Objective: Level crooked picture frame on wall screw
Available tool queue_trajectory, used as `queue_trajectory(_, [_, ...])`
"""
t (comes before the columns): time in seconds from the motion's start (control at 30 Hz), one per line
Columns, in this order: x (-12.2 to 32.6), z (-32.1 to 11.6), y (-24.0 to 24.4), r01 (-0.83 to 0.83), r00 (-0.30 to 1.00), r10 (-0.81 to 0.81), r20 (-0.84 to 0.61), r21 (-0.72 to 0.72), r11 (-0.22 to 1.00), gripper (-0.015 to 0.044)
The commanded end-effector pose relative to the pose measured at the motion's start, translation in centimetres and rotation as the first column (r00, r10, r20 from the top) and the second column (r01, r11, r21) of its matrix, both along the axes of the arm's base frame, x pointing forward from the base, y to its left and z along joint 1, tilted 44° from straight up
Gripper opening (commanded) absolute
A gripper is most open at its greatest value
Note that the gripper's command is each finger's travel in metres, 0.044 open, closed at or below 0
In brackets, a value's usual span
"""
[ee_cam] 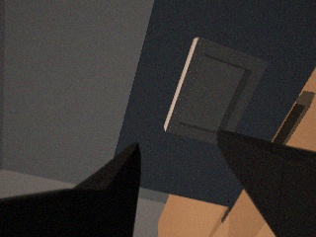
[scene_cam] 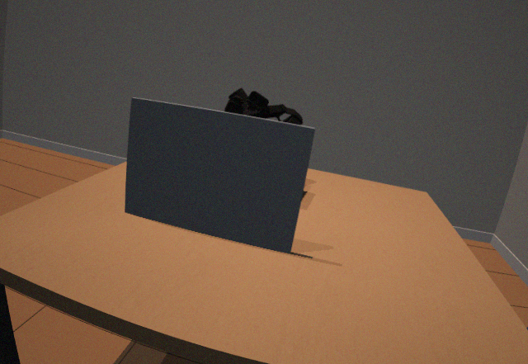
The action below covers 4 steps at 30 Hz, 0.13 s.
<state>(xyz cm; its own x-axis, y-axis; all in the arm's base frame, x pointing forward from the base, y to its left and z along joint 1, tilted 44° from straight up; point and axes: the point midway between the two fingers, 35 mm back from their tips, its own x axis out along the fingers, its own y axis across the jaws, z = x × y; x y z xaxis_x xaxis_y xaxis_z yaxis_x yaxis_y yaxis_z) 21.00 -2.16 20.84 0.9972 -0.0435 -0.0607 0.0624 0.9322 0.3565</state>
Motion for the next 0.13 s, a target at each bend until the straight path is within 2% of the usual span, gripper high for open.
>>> queue_trajectory(0.0, [-0.06,-0.01,-0.03,0.003,1.0,-0.003,0.001,-0.007,1.0,0.026])
queue_trajectory(0.1, [-0.06,-0.01,-0.03,0.003,1.0,-0.003,0.001,-0.007,1.0,0.026])
